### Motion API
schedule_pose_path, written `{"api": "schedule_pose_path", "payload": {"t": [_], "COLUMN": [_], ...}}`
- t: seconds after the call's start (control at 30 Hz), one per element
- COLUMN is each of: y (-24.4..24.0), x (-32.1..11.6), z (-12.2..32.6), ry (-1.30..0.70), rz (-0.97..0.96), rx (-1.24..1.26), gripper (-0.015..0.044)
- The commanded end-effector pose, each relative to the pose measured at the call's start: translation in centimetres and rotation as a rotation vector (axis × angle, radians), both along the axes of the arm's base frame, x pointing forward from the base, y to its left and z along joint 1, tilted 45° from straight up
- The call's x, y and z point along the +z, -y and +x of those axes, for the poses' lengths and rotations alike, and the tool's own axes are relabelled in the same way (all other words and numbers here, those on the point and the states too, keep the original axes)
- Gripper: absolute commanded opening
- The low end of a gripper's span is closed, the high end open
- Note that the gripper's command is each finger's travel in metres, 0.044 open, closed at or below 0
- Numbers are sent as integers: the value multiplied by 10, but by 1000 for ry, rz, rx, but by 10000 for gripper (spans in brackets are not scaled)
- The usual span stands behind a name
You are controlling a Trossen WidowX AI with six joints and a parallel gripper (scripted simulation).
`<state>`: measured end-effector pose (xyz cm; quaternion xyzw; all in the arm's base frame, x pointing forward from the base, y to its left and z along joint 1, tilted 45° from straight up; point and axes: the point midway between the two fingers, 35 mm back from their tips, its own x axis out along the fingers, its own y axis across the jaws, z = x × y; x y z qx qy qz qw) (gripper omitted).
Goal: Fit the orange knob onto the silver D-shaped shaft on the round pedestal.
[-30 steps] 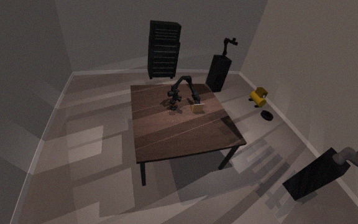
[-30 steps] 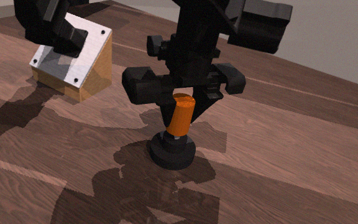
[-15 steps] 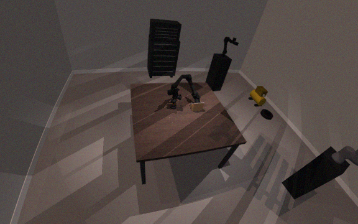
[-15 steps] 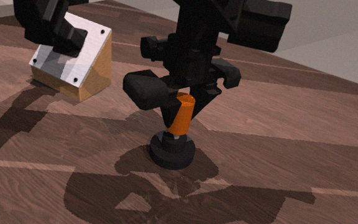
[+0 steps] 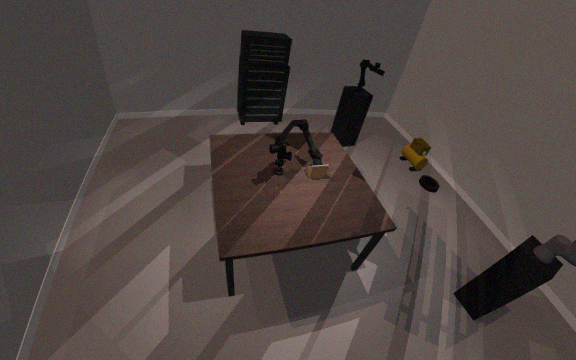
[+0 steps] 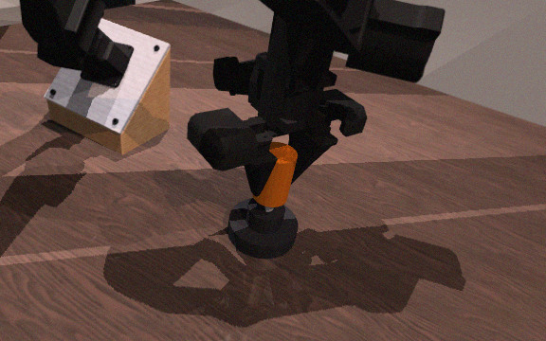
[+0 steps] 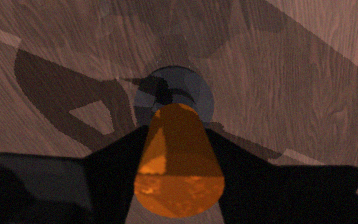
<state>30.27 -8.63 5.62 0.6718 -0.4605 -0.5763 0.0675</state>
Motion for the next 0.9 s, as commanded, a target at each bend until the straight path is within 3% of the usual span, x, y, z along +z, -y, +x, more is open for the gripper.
{"api": "schedule_pose_path", "payload": {"t": [0.0,0.87], "y": [1,0], "x": [1,1], "z": [0,0], "ry": [-1,-147], "rz": [-3,15], "rx": [3,152], "gripper": [0,0]}}
